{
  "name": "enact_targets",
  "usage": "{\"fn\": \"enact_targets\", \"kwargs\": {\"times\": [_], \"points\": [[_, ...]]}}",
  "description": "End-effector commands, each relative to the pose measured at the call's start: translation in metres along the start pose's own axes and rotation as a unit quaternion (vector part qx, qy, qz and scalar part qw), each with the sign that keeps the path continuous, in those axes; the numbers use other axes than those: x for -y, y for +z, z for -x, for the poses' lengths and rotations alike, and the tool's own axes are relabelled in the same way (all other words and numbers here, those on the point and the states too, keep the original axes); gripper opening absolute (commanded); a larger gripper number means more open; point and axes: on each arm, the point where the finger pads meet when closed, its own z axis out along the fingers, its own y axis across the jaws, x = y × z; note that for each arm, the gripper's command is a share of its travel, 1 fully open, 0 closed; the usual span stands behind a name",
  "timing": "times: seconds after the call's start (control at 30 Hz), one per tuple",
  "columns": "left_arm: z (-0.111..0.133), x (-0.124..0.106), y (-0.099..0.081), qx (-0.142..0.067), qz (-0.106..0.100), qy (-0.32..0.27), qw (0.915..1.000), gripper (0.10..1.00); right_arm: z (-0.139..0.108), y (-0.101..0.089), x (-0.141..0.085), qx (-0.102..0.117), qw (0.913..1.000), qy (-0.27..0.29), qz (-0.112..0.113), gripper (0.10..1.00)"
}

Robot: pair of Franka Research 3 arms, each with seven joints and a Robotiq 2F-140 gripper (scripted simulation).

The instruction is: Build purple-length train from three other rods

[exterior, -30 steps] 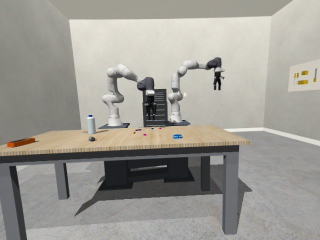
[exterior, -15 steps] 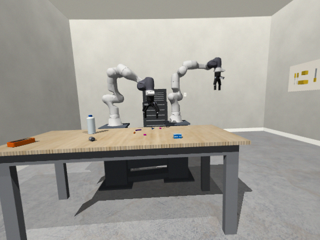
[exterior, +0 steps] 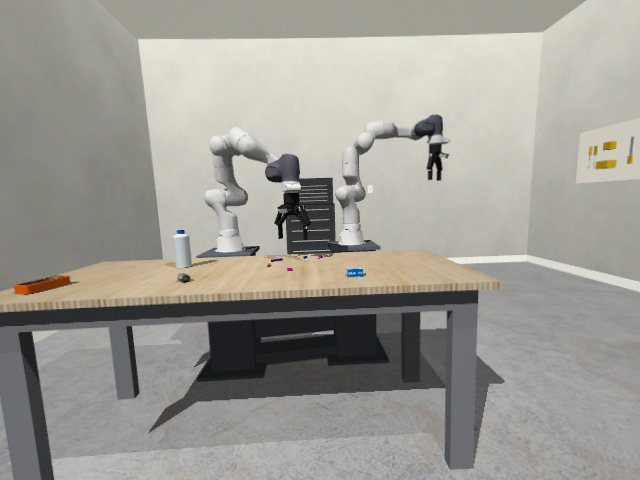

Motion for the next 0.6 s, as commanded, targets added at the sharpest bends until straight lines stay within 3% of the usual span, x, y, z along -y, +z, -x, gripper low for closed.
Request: {"fn": "enact_targets", "kwargs": {"times": [0.0,0.13,0.23,0.57], "points": [[0.001,-0.001,0.000,0.002,0.000,0.002,1.0000,1.000,-0.008,0.001,0.000,0.006,0.9965,-0.083,-0.004,1.000],[0.001,-0.001,0.000,0.002,0.000,0.002,1.0000,1.000,-0.016,0.002,-0.001,0.005,0.9955,-0.094,-0.004,1.000],[0.001,-0.001,0.000,0.002,0.000,0.002,1.0000,1.000,-0.038,0.005,-0.007,0.005,0.9920,-0.126,-0.004,1.000],[0.001,-0.001,0.000,0.002,0.000,0.002,1.0000,1.000,-0.077,0.010,-0.018,0.005,0.9833,-0.182,-0.005,1.000]]}}
